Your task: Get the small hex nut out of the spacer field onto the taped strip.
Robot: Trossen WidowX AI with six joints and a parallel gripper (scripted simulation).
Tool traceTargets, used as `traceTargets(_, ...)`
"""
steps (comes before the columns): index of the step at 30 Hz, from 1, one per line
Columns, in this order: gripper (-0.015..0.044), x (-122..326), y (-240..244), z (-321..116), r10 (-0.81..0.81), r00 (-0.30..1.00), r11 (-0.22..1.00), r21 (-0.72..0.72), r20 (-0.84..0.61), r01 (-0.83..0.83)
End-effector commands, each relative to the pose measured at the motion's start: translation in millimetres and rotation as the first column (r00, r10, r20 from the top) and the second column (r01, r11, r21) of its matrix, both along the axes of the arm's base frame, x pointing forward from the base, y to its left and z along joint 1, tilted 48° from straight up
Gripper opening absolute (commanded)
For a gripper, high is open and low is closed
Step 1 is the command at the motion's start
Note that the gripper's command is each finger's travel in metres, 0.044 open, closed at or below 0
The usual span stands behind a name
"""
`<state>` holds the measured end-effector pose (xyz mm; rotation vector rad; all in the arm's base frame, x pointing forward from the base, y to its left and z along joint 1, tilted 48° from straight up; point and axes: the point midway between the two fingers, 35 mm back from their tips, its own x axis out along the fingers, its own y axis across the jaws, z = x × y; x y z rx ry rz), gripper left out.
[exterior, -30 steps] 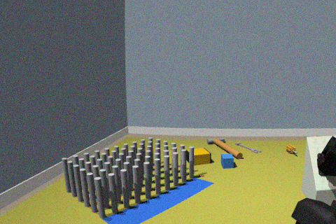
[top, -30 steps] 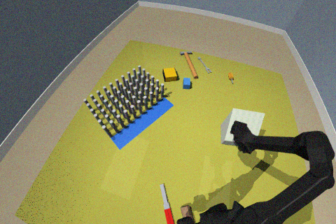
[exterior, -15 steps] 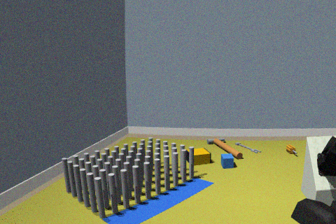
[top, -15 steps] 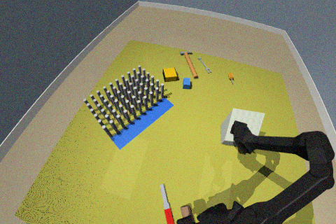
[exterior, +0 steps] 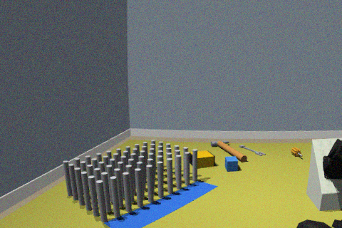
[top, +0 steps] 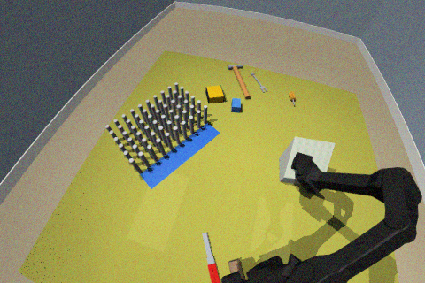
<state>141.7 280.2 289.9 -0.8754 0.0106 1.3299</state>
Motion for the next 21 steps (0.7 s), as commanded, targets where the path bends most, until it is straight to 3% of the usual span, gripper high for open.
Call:
traceTargets(1, 0.028, 0, 4, -4, -0.005, 1.0, 1.0, 0.0, -0.002, 0.005)
traceTargets(21, 0.028, -4, 28, -25, -0.005, 1.0, 1.0, 0.002, -0.003, 0.005)
